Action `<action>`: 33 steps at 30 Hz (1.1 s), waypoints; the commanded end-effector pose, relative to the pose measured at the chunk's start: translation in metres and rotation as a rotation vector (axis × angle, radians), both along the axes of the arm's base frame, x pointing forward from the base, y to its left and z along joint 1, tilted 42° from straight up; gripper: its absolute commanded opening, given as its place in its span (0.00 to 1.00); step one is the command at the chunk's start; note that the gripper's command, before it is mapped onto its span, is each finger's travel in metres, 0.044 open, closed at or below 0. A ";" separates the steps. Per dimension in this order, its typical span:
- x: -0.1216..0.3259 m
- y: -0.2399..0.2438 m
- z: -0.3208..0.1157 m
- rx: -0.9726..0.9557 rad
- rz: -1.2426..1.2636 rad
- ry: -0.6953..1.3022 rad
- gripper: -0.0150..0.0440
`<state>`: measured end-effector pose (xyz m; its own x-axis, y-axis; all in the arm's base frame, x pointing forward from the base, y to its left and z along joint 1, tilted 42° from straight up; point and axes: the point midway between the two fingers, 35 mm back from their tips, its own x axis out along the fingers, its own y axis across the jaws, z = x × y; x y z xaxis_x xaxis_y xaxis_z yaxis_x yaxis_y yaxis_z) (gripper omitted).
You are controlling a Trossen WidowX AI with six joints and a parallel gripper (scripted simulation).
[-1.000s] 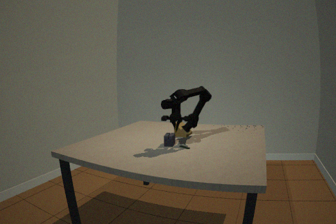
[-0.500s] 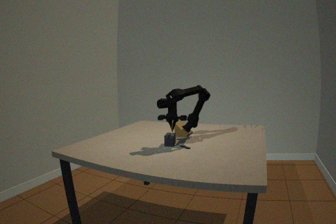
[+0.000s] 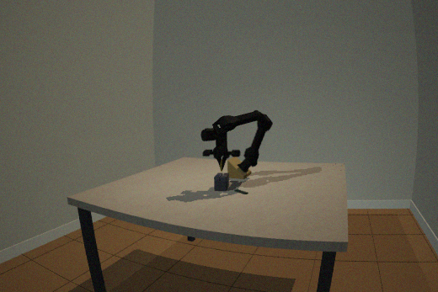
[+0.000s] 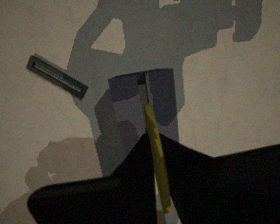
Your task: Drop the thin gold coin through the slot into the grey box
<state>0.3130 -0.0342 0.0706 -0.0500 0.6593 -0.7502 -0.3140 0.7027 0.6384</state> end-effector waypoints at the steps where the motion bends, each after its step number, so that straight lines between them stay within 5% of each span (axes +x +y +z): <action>1: 0.001 0.001 0.001 -0.002 0.000 -0.003 0.25; 33: -0.003 0.000 -0.004 -0.001 -0.006 -0.001 0.25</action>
<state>0.3101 -0.0350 0.0669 -0.0451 0.6591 -0.7507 -0.3101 0.7051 0.6377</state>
